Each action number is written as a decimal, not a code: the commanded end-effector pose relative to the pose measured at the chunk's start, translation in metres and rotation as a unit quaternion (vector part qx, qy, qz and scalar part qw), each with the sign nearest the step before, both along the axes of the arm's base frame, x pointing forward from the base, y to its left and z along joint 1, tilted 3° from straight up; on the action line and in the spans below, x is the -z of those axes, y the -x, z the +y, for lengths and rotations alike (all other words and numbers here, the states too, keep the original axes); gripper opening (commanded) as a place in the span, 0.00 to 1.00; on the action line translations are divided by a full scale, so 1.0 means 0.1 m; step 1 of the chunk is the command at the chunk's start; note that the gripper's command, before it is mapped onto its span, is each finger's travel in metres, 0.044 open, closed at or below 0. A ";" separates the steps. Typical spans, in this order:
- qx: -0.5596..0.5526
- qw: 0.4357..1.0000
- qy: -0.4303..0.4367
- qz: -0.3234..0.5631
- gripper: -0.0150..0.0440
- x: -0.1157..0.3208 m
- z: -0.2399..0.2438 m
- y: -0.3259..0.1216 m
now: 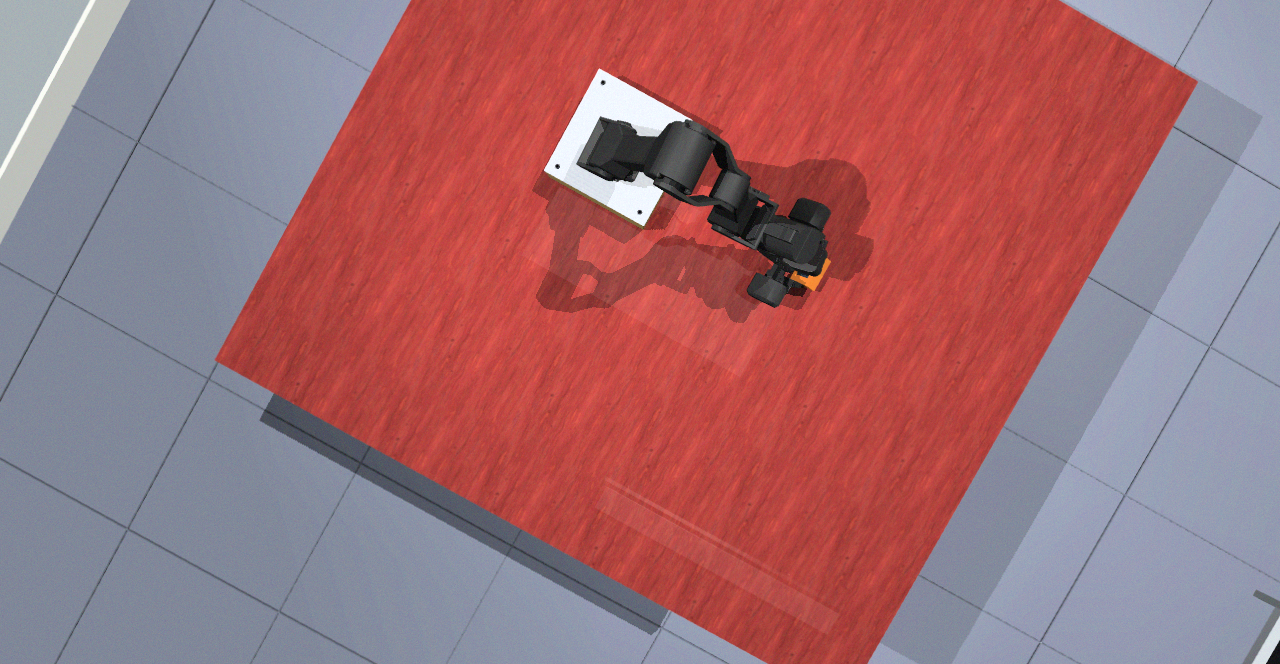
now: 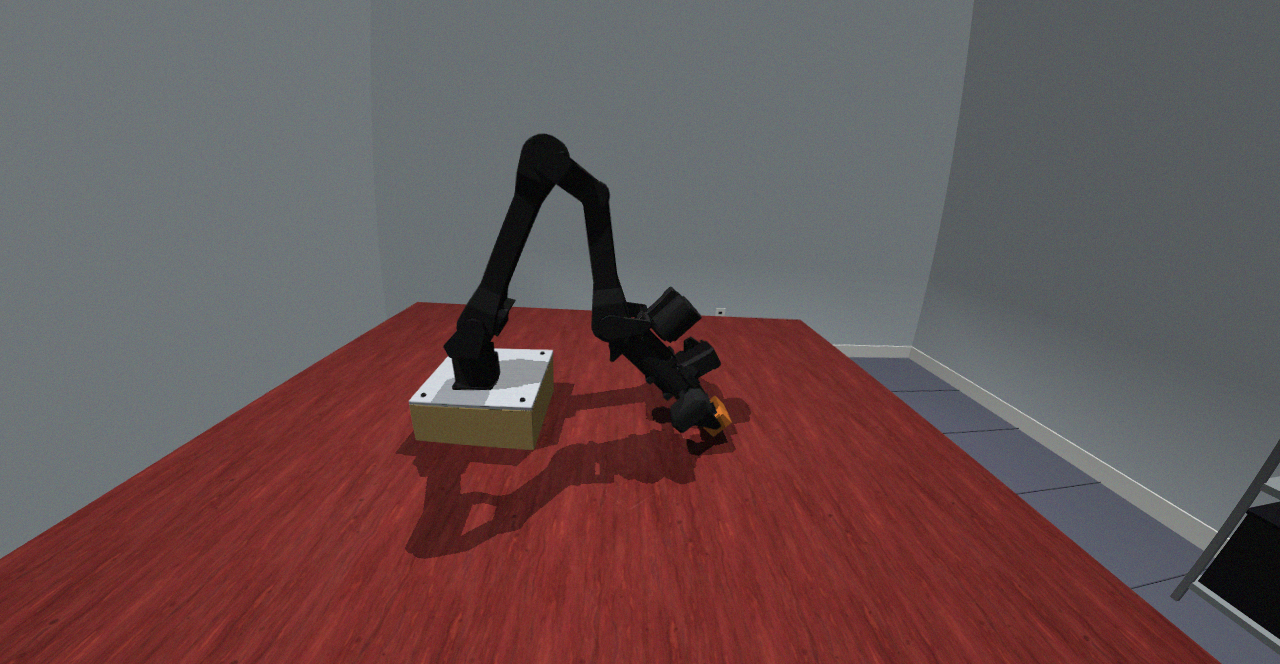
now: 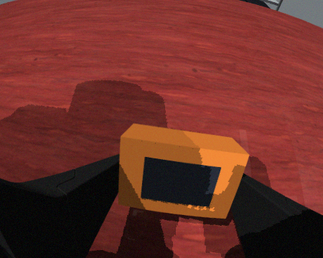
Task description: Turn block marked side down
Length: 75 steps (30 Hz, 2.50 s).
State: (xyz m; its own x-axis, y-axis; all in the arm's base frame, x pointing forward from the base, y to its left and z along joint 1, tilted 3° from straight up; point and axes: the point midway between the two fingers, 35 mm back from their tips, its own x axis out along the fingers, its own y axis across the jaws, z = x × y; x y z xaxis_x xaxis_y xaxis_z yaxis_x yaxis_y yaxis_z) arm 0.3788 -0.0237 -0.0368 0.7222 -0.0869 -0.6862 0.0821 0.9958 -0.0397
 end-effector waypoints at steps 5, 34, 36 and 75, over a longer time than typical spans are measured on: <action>-0.004 0.999 0.005 -0.047 0.25 0.11 0.00 0.02; -0.008 0.985 0.017 -0.173 0.25 0.02 0.00 0.21; -0.008 0.985 0.017 -0.173 0.25 0.02 0.00 0.21; -0.008 0.985 0.017 -0.173 1.00 0.02 0.00 0.21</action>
